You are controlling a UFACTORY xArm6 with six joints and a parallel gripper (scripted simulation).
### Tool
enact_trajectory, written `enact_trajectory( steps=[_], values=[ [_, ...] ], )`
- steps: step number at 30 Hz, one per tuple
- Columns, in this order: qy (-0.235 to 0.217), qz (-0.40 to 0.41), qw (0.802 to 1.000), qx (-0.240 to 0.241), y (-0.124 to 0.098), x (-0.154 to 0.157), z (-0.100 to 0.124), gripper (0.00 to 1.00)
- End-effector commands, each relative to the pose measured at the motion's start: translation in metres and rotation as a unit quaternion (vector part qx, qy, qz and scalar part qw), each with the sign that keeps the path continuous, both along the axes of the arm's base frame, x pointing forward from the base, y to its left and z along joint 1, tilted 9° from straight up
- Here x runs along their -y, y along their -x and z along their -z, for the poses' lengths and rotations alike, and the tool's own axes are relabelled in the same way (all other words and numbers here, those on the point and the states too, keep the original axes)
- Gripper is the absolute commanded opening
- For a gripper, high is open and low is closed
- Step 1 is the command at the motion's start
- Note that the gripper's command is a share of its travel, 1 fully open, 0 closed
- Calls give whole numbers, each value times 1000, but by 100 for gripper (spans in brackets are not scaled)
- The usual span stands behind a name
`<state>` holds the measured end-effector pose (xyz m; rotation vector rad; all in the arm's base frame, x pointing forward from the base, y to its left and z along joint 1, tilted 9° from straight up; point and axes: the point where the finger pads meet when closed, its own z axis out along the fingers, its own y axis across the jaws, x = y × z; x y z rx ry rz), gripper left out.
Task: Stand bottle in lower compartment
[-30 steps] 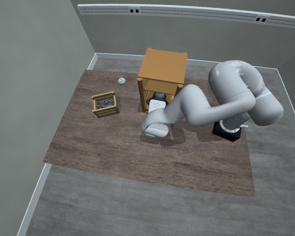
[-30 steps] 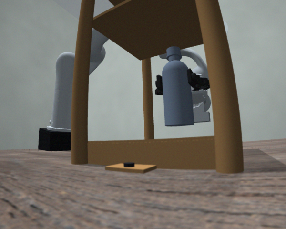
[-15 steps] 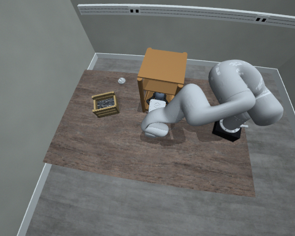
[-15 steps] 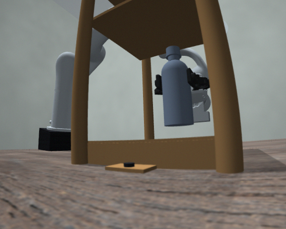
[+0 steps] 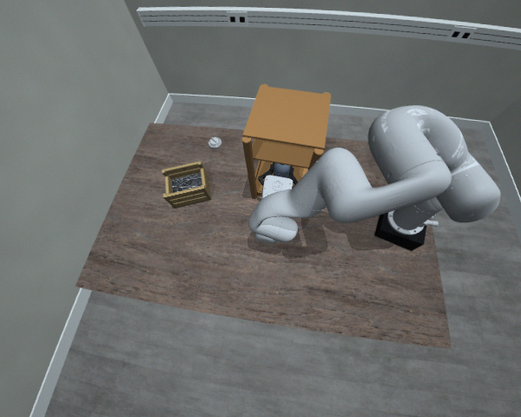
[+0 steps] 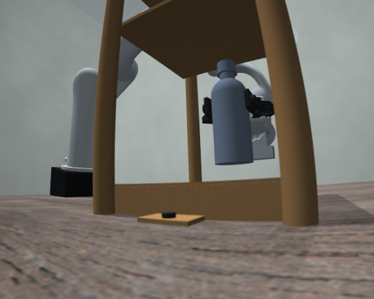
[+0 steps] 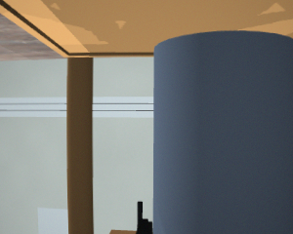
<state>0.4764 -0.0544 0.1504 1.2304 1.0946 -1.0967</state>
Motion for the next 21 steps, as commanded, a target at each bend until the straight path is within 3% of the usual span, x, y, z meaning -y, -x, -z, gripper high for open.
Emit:
enact_trajectory(
  steps=[1,15,21],
  values=[
    [0,0,1000,2,-1,0,-1,0],
    [0,0,1000,2,-2,0,0,0],
    [0,0,1000,2,-4,0,13,0]
  ],
)
